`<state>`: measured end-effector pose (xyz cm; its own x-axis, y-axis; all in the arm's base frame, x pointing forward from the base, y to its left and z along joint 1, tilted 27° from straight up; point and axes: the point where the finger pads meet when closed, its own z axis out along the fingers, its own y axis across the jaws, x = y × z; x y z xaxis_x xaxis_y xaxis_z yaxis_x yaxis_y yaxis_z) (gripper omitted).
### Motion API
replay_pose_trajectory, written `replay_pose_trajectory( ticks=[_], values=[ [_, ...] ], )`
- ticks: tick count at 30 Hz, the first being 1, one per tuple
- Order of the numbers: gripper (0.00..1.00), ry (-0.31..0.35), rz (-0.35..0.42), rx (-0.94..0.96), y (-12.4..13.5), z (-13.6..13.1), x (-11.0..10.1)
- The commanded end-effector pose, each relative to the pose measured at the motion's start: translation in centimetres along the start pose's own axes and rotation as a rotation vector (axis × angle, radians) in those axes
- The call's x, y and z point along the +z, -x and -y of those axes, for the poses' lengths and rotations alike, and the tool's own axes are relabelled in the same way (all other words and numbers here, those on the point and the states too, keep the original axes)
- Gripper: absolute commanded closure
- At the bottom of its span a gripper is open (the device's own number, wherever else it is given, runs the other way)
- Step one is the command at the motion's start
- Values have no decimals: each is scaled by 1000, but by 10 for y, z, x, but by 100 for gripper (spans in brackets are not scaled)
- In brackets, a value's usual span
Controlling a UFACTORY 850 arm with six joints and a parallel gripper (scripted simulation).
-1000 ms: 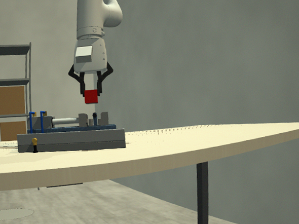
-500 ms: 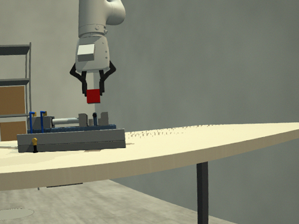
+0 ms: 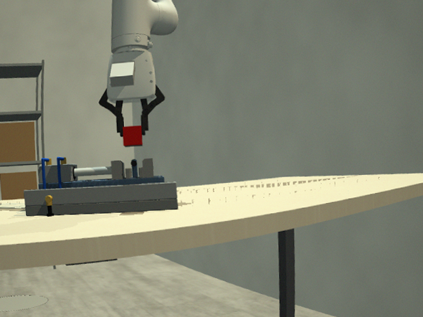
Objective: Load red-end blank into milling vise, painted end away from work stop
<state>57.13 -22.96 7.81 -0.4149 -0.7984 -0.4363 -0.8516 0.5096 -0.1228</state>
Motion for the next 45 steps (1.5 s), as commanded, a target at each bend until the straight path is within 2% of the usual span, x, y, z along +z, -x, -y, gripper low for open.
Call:
replay_pose_trajectory(
  ticks=[1,45],
  values=[
    [100,-2,0,0,3,0,-1],
    [100,-2,0,0,13,-3,-1]
  ],
)
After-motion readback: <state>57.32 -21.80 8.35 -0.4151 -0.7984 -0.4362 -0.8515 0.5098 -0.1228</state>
